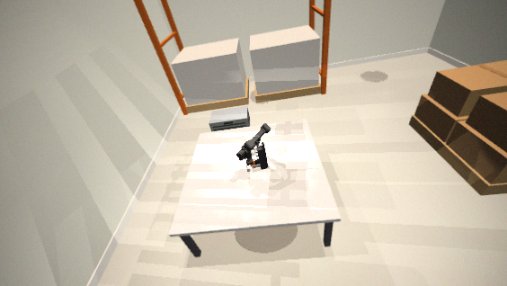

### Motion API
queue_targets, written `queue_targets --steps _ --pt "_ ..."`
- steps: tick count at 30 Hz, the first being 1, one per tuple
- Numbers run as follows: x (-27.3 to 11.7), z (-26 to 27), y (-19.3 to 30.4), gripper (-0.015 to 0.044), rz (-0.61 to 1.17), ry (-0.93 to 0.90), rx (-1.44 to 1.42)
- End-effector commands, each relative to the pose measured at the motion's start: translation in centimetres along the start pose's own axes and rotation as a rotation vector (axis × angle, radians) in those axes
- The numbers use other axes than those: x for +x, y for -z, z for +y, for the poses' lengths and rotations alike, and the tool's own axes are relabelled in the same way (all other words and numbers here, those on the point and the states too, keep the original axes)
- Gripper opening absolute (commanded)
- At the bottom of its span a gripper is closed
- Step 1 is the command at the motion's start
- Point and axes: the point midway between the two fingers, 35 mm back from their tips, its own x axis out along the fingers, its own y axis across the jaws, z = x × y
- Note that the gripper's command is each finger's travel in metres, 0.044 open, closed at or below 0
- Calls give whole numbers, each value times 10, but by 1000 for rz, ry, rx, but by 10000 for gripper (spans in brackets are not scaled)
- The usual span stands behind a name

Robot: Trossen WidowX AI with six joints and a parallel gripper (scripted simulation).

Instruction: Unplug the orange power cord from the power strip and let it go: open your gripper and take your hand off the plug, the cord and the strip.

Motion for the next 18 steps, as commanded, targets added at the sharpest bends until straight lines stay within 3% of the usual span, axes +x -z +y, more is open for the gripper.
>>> queue_targets --steps 1,2,18 --pt "-11 0 -29 0 -50 -18 15" --pt "-11 0 -30 0 -50 -18 15" --pt "-8 0 -32 420 -47 -18 17"
